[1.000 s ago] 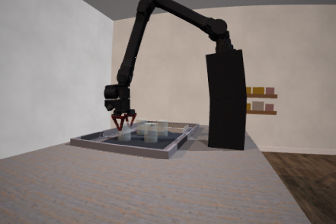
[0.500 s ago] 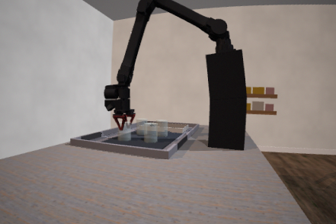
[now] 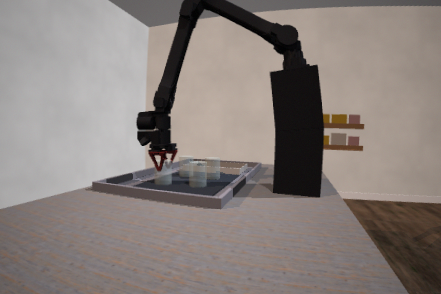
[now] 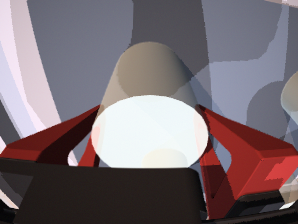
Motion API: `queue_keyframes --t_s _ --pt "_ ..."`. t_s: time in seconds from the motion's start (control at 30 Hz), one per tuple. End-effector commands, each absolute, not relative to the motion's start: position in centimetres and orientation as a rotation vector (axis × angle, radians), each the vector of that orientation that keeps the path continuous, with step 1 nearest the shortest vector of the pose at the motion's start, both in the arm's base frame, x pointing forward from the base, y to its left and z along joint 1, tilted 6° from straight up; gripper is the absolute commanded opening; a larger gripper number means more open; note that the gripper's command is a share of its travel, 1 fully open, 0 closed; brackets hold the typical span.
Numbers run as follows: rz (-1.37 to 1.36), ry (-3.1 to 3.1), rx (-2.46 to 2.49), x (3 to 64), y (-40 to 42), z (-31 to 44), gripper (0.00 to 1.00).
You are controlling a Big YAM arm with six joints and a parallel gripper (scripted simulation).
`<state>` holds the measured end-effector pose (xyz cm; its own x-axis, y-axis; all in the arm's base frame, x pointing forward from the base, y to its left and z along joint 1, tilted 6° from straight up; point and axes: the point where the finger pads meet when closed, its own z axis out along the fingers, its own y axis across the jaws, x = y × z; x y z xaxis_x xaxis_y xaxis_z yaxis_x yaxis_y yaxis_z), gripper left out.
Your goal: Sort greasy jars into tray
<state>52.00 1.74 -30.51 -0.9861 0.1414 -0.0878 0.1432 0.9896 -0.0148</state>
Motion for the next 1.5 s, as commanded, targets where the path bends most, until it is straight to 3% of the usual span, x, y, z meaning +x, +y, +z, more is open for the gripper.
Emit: queue_keyframes --t_s 0.0,1.47 --pt "-0.03 3.024 0.226 53.1 1.8 -30.5 0.0" --pt "-0.03 3.024 0.226 51.9 2.1 -20.1 0.0"
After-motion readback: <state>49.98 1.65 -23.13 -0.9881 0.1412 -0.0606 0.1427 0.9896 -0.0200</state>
